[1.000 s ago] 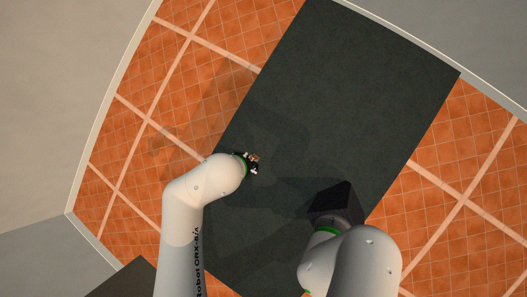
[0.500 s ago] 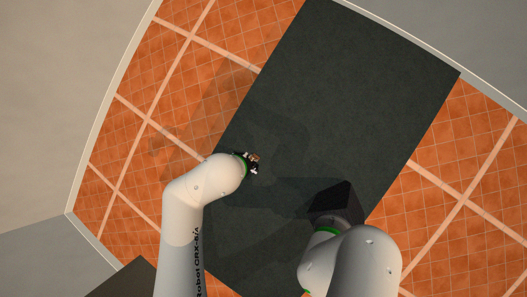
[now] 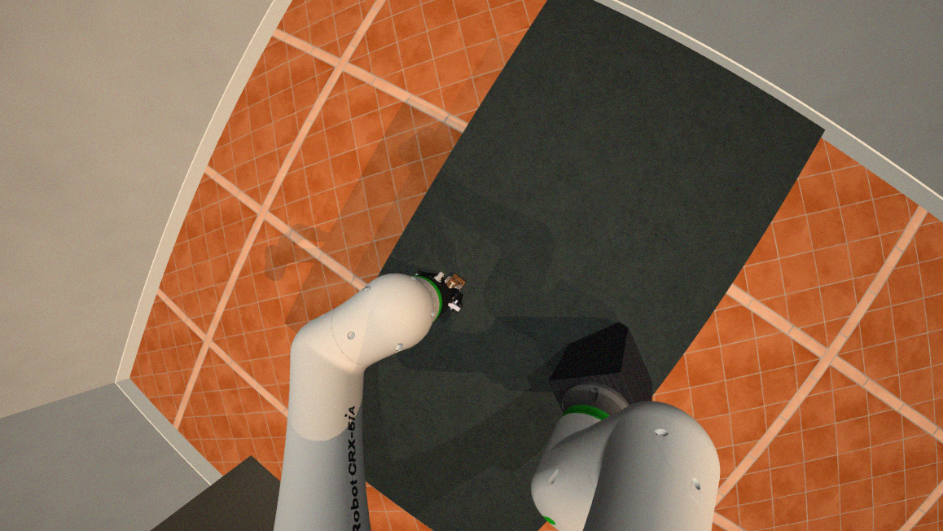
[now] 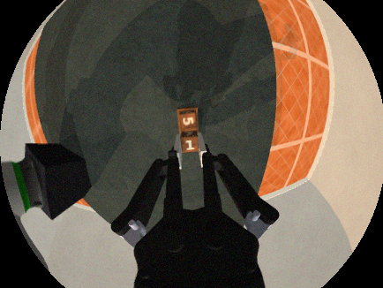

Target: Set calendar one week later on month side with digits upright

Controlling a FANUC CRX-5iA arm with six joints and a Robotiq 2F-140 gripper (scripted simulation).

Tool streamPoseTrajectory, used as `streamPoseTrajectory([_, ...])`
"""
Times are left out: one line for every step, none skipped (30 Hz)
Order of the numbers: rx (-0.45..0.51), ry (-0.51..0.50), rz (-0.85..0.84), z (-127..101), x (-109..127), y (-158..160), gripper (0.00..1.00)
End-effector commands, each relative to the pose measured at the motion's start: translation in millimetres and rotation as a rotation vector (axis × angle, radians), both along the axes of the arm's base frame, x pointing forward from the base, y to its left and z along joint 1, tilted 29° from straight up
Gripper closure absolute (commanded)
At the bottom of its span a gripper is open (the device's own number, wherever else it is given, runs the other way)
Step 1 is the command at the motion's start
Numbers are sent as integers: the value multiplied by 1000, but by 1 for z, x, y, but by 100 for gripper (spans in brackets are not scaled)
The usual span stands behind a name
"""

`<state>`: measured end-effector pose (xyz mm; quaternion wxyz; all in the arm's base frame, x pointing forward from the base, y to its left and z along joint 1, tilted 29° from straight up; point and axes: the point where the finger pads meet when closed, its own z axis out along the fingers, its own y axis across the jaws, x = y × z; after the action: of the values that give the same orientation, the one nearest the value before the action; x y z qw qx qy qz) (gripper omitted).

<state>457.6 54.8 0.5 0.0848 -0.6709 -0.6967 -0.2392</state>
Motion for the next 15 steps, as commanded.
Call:
streamPoseTrajectory([0, 0, 0, 0, 0, 0, 84])
streamPoseTrajectory([0, 0, 0, 0, 0, 0, 84])
streamPoseTrajectory([0, 0, 0, 0, 0, 0, 84])
streamPoseTrajectory([0, 0, 0, 0, 0, 0, 84])
streamPoseTrajectory([0, 0, 0, 0, 0, 0, 84])
streamPoseTrajectory([0, 0, 0, 0, 0, 0, 84])
streamPoseTrajectory([0, 0, 0, 0, 0, 0, 84])
streamPoseTrajectory([0, 0, 0, 0, 0, 0, 84])
streamPoseTrajectory([0, 0, 0, 0, 0, 0, 84])
streamPoseTrajectory([0, 0, 0, 0, 0, 0, 84])
streamPoseTrajectory([0, 0, 0, 0, 0, 0, 84])
streamPoseTrajectory([0, 0, 0, 0, 0, 0, 84])
streamPoseTrajectory([0, 0, 0, 0, 0, 0, 84])
streamPoseTrajectory([0, 0, 0, -1, 0, 0, 84])
streamPoseTrajectory([0, 0, 0, -1, 0, 0, 84])
